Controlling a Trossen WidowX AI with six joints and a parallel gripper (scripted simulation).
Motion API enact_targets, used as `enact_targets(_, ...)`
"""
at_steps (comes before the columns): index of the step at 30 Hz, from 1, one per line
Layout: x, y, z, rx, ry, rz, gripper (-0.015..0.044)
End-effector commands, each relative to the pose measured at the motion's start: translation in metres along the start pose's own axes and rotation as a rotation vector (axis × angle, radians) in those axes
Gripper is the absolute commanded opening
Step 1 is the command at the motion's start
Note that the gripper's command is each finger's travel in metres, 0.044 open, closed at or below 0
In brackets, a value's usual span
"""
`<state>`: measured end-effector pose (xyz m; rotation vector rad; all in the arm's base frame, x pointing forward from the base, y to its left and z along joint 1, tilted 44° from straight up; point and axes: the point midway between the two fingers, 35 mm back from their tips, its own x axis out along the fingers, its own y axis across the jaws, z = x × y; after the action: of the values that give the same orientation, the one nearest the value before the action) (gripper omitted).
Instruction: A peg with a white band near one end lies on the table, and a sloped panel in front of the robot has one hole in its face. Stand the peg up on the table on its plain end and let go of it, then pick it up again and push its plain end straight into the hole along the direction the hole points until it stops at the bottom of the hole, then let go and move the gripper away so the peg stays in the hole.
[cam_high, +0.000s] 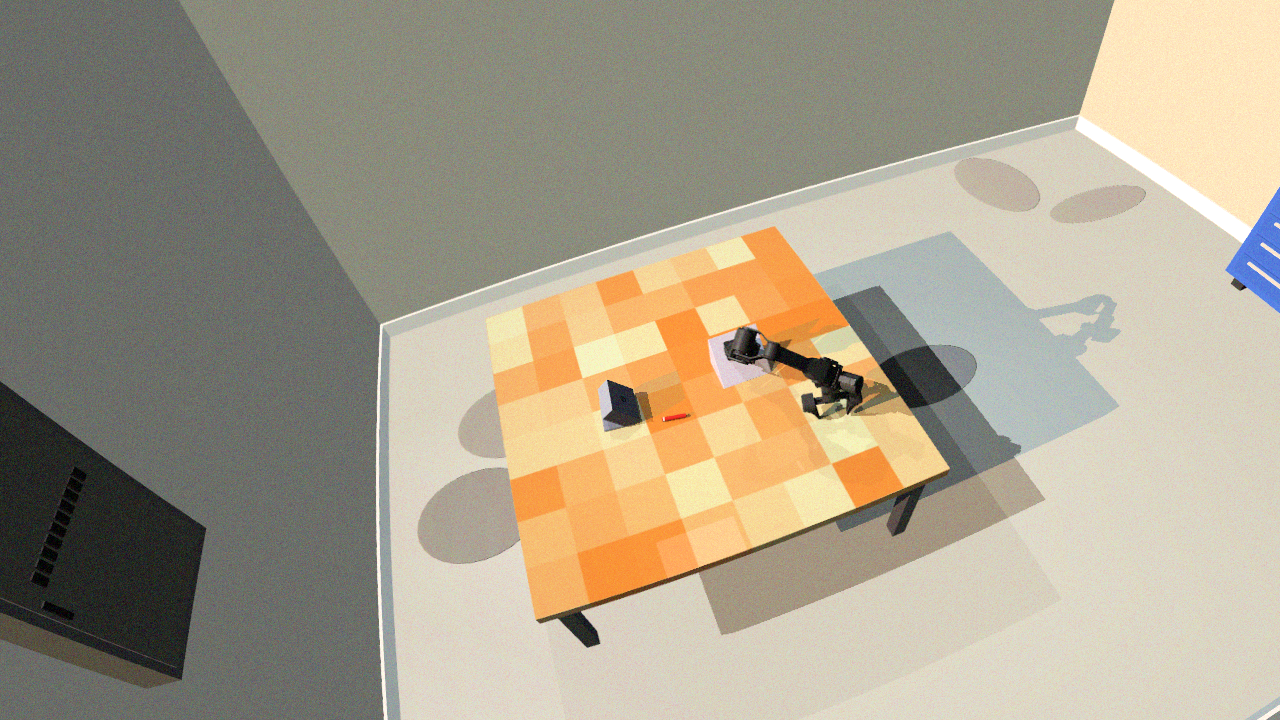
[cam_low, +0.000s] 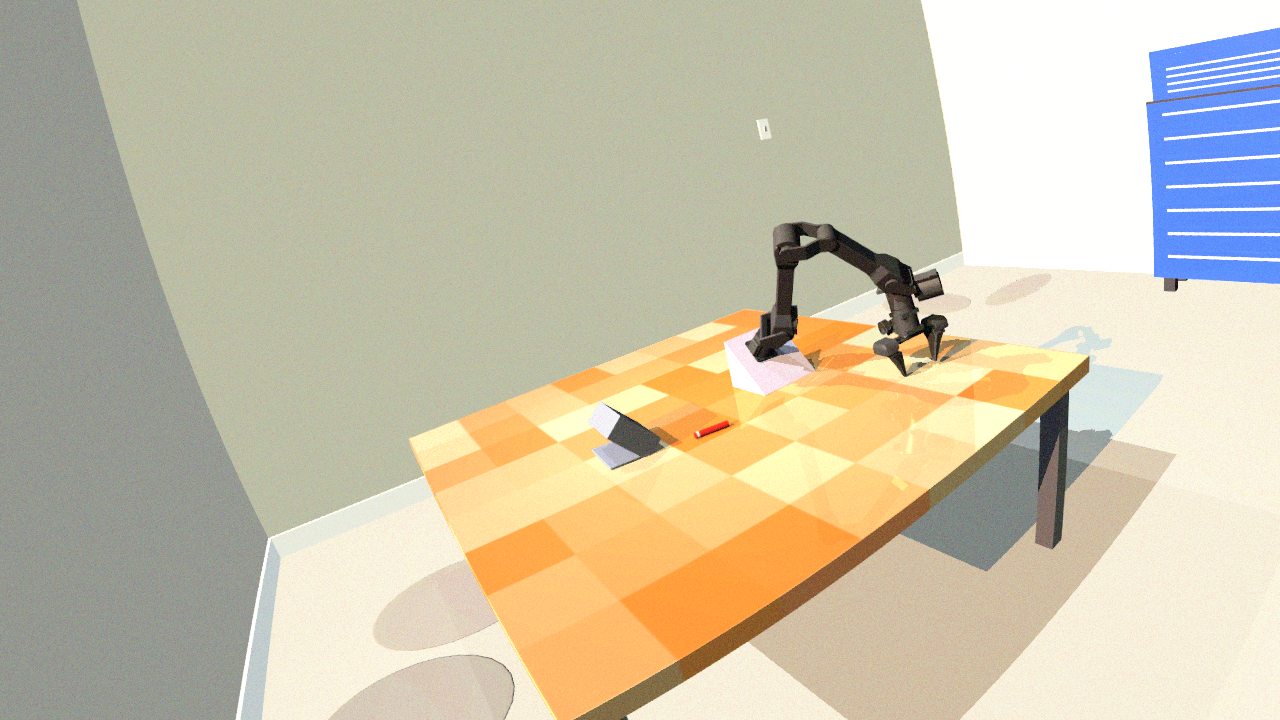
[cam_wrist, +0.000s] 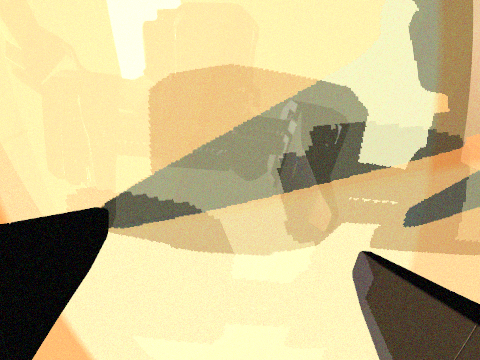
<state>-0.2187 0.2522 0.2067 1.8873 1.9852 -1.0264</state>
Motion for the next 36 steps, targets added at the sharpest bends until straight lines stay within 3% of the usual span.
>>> enact_targets(1, -0.002, 0.001, -0.010, 0.062, 0.023, -0.005, 0.0440)
enact_targets(36, -0.001, 0.049, -0.102, 0.625, 0.159, 0.004, 0.0440)
